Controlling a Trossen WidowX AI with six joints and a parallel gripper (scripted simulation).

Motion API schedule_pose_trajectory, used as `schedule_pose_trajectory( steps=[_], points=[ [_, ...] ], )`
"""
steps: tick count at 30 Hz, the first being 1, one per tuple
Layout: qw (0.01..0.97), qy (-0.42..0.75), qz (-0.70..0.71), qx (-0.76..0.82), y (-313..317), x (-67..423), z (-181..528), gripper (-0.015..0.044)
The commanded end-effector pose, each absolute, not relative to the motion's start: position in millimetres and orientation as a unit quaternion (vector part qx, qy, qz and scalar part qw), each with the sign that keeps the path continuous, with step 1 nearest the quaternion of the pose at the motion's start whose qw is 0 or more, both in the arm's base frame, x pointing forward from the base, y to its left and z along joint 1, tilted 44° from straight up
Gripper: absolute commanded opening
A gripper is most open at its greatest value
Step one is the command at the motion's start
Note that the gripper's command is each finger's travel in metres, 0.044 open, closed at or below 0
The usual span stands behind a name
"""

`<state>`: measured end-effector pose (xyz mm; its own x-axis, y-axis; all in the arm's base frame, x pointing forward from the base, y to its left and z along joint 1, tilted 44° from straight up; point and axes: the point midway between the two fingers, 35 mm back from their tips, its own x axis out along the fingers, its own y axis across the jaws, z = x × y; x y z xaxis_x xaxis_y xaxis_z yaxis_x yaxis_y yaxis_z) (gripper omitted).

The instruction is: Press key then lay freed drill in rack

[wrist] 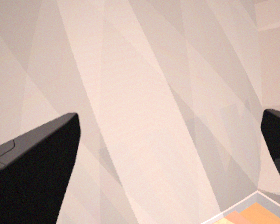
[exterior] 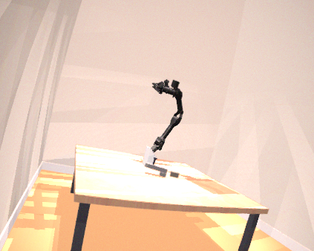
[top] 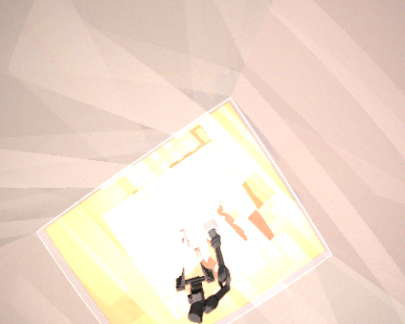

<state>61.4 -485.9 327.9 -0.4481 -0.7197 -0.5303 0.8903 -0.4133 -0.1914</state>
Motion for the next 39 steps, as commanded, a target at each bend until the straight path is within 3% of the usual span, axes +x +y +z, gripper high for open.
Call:
schedule_pose_trajectory(
  steps=[1,9,15,26,39],
  points=[
    [0.491,0.229,-0.82,0.187,-485.9,61.4,327.9,0.0374],
    [0.494,0.232,-0.817,0.187,-485.9,63.5,325.7,0.0164],
    [0.57,0.351,-0.712,0.211,-474.2,127.2,255.3,0.0006],
    [0.66,0.525,-0.479,0.245,-400.6,222.4,137.5,0.0],
    [0.678,0.658,-0.145,0.294,-241.4,280.9,29.4,0.0]
  ],
)
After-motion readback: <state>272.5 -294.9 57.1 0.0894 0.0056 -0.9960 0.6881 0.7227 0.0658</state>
